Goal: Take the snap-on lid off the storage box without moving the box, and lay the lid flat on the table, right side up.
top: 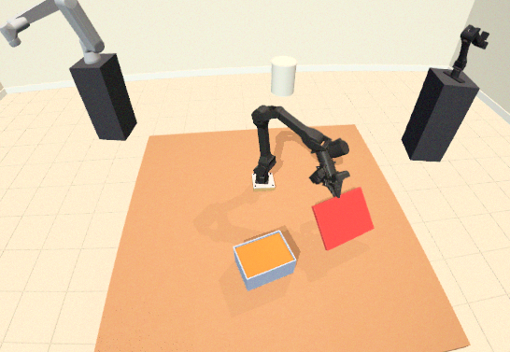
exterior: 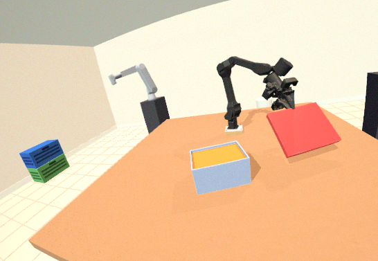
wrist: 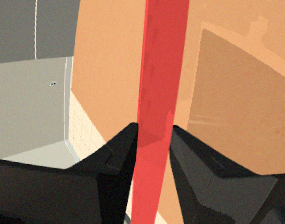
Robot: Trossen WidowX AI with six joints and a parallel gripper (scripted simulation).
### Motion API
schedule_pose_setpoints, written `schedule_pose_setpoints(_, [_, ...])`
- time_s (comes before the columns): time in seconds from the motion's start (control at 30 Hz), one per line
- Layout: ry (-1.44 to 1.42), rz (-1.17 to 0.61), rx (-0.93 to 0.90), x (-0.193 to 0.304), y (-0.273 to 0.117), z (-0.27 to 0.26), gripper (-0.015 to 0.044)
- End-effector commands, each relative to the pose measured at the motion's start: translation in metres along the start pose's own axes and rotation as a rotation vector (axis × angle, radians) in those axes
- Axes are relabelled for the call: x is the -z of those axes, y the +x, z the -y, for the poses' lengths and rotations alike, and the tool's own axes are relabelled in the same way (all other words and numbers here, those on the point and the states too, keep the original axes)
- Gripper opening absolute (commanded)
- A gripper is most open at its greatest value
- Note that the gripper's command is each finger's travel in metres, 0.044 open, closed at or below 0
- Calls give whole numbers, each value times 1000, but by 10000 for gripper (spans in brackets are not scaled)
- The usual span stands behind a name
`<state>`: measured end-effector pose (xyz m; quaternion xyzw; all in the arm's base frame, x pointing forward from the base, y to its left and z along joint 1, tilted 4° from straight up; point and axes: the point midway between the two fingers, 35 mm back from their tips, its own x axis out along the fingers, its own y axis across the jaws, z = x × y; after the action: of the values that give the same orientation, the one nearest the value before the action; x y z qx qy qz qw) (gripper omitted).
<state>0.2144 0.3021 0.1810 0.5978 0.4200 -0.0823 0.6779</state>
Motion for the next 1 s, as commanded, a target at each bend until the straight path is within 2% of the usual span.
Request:
schedule_pose_setpoints(0.0, [5, 5, -6, 0, 3, 2, 0])
schedule_pose_setpoints(0.97, [5, 5, -6, 0, 18, 20, 0])
